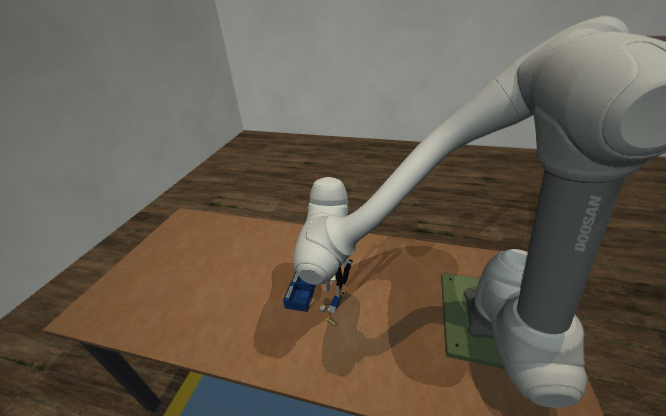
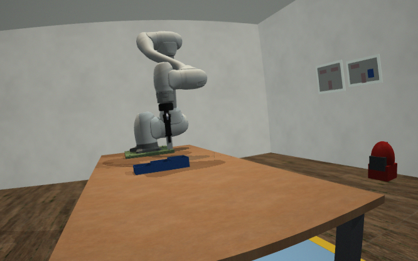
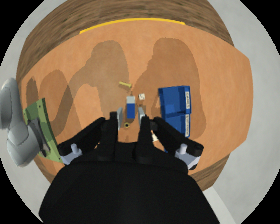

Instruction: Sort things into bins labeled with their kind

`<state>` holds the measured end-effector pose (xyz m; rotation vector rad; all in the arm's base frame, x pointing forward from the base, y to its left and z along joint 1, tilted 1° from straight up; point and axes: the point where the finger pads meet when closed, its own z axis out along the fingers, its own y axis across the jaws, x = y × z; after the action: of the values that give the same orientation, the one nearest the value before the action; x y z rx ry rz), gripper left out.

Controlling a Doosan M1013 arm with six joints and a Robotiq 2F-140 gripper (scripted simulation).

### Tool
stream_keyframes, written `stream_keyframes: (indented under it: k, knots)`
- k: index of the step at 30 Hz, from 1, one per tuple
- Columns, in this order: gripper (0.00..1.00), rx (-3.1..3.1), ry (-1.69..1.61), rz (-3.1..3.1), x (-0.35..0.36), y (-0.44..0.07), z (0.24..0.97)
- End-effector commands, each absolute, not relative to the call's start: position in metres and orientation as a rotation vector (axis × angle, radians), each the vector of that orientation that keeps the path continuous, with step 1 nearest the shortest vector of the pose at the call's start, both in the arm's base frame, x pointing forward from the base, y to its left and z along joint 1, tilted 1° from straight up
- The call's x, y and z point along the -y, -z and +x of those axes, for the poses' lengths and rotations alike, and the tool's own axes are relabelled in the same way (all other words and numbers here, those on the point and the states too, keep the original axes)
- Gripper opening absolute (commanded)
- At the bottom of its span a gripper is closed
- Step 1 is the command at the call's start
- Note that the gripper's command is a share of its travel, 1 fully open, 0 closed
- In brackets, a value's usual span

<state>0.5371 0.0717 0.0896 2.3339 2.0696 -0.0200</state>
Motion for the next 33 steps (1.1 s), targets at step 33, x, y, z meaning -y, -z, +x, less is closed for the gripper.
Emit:
stream_keyframes:
  k: [33]
  knots:
    - [0.23,-2.070,0.020,2.334,-0.070,-0.029,0.537]
